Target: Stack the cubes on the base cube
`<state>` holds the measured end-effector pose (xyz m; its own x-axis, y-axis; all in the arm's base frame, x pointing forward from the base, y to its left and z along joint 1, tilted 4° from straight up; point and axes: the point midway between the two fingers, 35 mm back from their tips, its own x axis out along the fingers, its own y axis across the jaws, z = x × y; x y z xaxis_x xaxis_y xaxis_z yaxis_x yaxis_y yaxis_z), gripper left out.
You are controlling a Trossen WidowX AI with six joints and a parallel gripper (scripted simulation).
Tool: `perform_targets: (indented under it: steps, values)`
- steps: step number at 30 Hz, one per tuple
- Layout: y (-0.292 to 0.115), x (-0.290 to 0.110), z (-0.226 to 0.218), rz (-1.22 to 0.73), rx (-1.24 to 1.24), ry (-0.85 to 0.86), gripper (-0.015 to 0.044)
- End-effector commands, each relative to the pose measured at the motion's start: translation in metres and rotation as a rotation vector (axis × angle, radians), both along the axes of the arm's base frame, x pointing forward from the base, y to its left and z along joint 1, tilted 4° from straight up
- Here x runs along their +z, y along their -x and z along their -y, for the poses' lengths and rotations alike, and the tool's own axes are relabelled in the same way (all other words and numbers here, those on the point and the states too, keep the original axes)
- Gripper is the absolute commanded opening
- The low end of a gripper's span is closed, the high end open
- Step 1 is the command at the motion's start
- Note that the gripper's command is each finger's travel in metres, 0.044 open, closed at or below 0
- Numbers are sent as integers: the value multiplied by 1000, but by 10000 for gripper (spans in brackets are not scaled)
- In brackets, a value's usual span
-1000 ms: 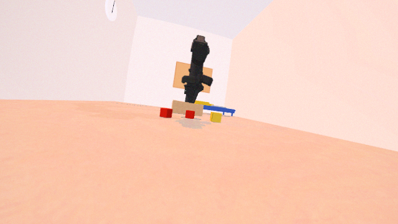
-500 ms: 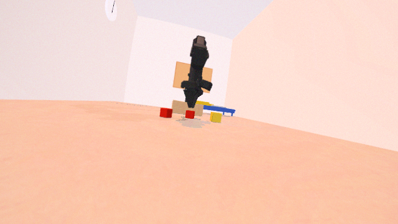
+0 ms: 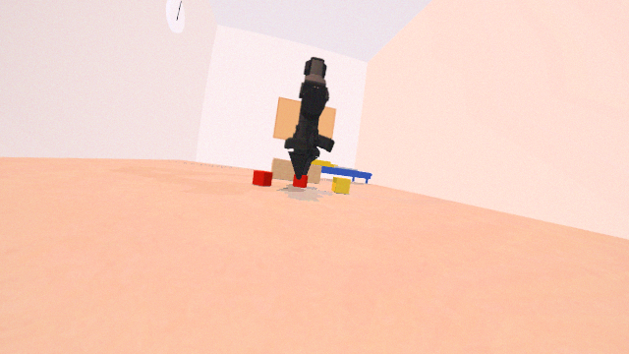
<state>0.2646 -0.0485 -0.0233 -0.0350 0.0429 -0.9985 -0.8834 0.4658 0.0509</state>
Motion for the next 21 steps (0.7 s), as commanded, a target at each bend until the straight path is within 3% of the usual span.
perform_targets:
  steps: [1, 6, 21]
  values:
    - [1, -6, 0, -6, -3, 4, 239]
    - [1, -6, 0, -6, -3, 4, 107]
    - [-5, 25, 3, -6, -3, 4, 105]
